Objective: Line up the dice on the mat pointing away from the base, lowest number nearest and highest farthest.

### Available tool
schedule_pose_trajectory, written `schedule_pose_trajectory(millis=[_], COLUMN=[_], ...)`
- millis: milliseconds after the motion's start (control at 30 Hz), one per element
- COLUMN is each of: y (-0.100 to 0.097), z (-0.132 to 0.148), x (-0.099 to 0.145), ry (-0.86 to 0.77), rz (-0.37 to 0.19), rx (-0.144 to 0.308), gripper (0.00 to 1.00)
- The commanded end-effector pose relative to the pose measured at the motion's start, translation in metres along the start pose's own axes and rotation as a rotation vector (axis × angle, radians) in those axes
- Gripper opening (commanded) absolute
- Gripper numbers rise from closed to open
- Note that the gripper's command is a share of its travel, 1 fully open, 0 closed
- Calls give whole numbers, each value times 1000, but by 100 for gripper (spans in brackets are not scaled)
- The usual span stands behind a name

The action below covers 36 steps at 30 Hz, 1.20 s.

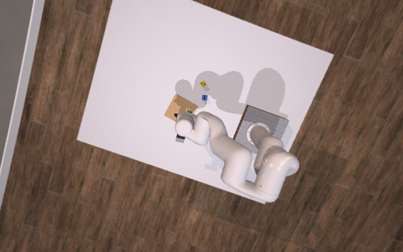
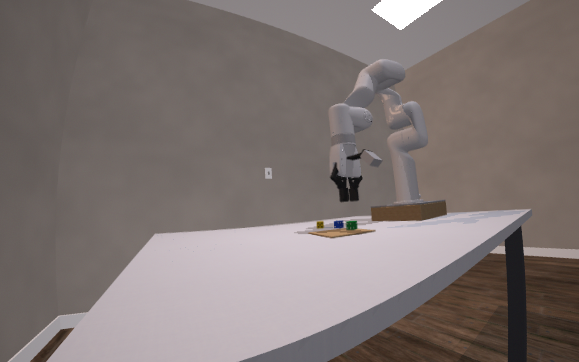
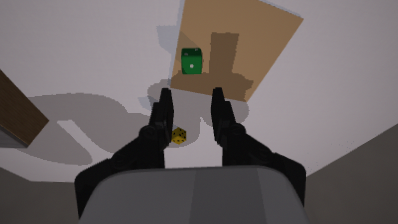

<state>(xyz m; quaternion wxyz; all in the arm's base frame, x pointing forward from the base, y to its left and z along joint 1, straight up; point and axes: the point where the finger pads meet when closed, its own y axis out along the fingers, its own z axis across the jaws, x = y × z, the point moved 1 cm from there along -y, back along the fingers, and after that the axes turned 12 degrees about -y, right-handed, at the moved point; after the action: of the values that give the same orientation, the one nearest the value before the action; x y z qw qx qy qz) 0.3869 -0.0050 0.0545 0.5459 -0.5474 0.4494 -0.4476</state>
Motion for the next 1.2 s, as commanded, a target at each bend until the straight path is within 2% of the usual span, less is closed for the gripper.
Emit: schedule_pose_trajectory(millis=[0,67,100,767,833,900,933,1167], y=[-7,-8,-8,-7,-6,-6,-4,0], z=[1,1,1,1,-3,-3,-9,-30], x=[0,0,0,1,23,23,45,100], ry=[0,0,0,5,103,103,204,465], rz=[-1,-1,-1,-1,-1,-1,0,0], rx=[3,3,3,3,4,4,4,4], gripper=[42,42,100,100,100,100,100,100])
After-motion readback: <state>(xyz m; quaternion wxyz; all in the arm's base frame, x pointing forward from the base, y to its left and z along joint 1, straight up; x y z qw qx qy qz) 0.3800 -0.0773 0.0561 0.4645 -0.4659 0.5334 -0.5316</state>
